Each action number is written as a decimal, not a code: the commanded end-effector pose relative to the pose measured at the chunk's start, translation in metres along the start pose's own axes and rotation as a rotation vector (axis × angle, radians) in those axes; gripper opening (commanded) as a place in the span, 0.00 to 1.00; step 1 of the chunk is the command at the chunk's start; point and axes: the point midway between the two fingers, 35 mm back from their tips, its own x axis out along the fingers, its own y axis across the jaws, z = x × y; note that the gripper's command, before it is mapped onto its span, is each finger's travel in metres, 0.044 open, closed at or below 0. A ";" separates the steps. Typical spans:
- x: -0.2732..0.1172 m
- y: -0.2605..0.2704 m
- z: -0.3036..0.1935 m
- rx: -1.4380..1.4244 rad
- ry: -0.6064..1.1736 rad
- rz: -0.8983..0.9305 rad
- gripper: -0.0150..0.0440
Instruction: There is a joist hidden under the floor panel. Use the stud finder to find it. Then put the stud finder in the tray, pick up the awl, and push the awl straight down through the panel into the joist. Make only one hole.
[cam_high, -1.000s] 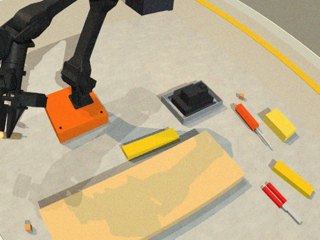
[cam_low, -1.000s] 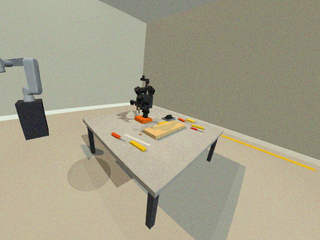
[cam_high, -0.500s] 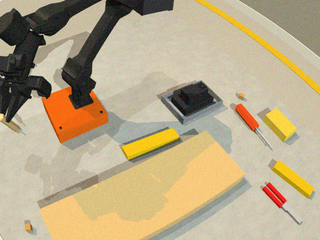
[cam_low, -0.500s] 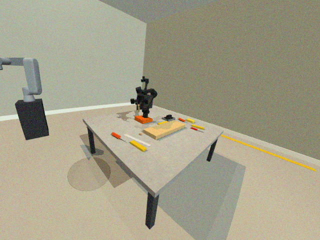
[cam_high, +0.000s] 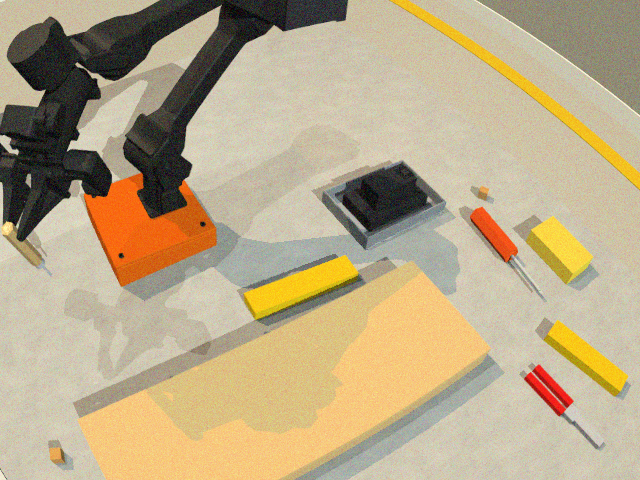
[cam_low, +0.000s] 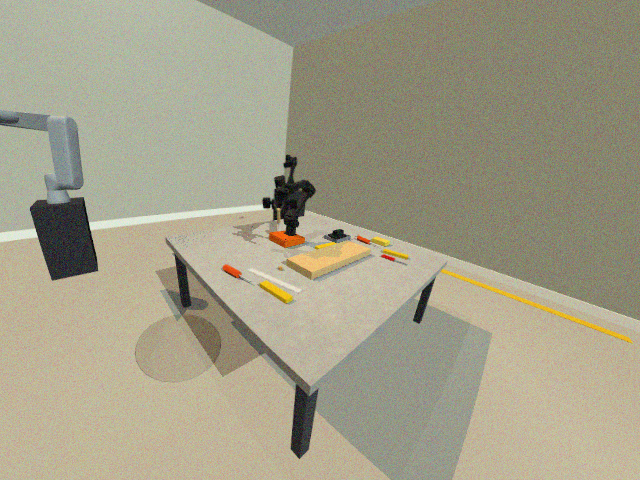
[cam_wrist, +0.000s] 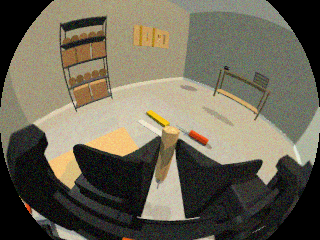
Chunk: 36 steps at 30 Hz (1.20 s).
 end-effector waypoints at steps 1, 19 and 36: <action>0.009 0.008 0.003 -0.015 -0.004 0.011 0.25; 0.055 0.043 0.006 -0.078 -0.027 -0.011 0.25; 0.084 0.095 0.003 -0.108 -0.091 -0.030 0.25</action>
